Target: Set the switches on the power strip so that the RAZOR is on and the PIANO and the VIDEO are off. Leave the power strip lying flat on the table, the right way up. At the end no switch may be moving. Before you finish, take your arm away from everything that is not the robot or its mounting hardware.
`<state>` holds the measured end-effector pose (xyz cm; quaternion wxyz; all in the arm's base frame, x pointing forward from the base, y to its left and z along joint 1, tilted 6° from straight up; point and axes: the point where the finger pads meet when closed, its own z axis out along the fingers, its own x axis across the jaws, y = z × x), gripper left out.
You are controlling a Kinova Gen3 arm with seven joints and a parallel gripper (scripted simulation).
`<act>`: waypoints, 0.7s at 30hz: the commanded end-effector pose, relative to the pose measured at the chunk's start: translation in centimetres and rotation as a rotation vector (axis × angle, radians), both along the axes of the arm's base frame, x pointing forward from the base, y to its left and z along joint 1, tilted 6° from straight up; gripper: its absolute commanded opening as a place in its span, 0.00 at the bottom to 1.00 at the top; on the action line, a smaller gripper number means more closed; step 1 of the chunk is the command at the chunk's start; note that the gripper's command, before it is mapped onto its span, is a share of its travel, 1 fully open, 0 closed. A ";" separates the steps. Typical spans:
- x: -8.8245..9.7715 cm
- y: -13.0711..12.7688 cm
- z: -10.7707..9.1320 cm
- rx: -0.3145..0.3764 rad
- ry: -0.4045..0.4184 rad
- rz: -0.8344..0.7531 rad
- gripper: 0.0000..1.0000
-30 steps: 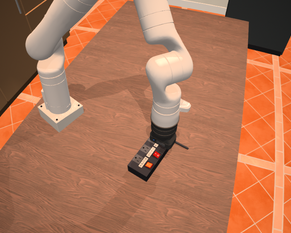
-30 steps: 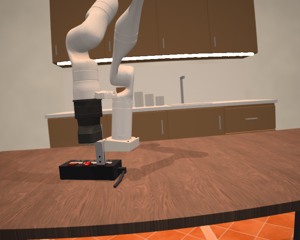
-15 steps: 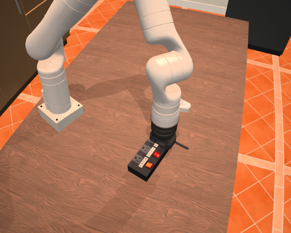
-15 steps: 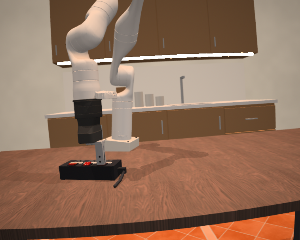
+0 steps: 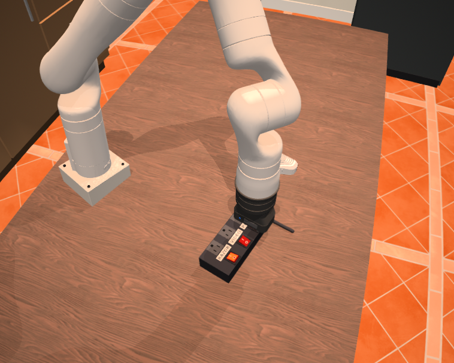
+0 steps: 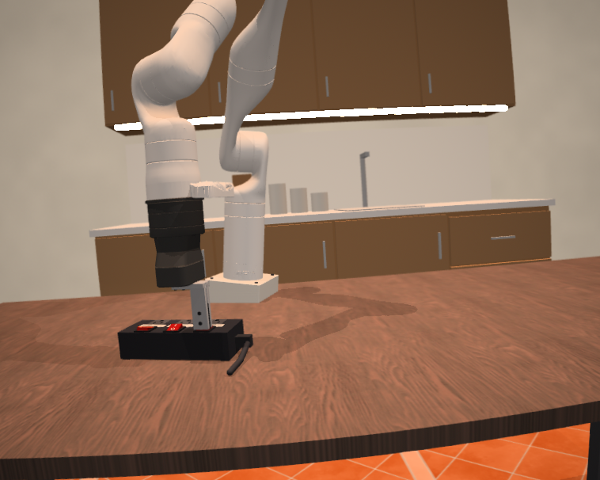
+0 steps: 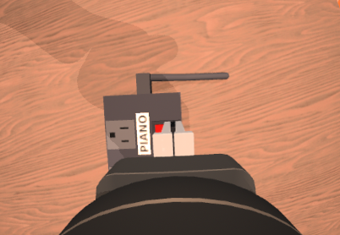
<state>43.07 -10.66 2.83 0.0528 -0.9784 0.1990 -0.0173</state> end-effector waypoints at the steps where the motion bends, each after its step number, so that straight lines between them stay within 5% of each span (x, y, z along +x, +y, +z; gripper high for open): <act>1: 0.0 0.0 -0.1 -0.001 0.002 0.000 0.00; 21: -0.2 -0.3 3.4 -0.001 0.002 0.000 0.00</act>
